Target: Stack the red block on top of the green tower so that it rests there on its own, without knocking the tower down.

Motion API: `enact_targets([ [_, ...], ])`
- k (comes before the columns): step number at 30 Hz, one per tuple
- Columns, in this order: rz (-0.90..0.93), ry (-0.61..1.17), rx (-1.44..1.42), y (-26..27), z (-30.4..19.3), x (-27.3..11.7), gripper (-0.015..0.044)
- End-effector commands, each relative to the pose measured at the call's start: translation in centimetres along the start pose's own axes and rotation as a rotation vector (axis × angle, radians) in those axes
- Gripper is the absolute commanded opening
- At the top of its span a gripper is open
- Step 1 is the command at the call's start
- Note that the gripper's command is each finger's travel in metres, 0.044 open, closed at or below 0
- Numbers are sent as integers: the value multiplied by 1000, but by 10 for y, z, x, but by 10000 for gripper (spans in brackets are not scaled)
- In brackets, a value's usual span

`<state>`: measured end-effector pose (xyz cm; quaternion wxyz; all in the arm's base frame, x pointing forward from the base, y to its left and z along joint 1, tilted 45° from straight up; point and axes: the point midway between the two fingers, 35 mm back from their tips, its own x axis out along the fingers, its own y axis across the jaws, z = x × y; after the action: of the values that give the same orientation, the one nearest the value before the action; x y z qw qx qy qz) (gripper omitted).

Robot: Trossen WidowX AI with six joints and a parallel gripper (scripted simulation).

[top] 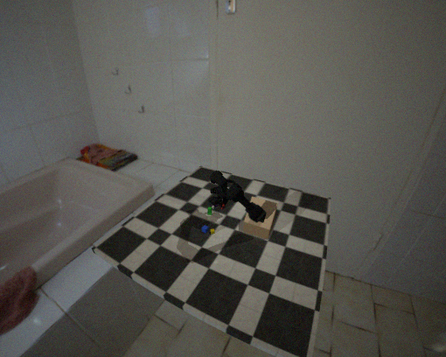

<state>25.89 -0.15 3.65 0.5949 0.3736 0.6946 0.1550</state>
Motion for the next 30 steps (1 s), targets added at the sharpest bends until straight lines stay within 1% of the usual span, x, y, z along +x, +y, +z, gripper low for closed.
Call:
enact_targets([
  [1, -6, 0, -8, 1, 6, -2, 0],
  [30, -5, -6, -13, 14, 112, -4, 0],
])
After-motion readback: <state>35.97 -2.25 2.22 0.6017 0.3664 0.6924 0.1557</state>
